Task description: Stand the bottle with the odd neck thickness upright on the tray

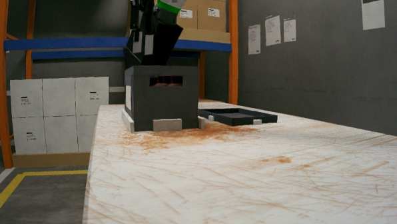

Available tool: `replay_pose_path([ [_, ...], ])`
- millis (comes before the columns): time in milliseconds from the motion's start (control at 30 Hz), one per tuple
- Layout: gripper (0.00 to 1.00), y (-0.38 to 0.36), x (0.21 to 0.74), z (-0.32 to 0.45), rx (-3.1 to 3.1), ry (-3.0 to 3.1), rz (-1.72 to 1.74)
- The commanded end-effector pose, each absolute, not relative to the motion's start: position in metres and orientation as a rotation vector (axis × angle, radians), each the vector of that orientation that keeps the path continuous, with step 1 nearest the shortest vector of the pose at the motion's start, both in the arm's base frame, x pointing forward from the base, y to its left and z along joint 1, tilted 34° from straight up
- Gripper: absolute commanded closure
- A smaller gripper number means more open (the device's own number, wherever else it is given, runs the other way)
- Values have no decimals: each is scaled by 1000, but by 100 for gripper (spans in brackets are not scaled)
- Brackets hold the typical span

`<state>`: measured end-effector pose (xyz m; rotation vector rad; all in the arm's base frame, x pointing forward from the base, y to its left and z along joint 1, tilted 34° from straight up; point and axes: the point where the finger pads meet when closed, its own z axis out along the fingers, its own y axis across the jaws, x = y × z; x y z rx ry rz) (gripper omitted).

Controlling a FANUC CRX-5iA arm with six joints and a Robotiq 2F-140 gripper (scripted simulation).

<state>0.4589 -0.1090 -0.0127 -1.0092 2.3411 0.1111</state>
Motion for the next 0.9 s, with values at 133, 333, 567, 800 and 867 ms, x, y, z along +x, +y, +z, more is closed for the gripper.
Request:
replay_pose_path([
  [133,56,-111,457,-9,-1009,2341,110],
  [333,90,-111,457,-9,-1009,2341,110],
  [567,90,-111,457,-9,-1009,2341,110],
  [800,90,-111,457,-9,-1009,2341,110],
  [867,90,-111,457,-9,-1009,2341,110],
])
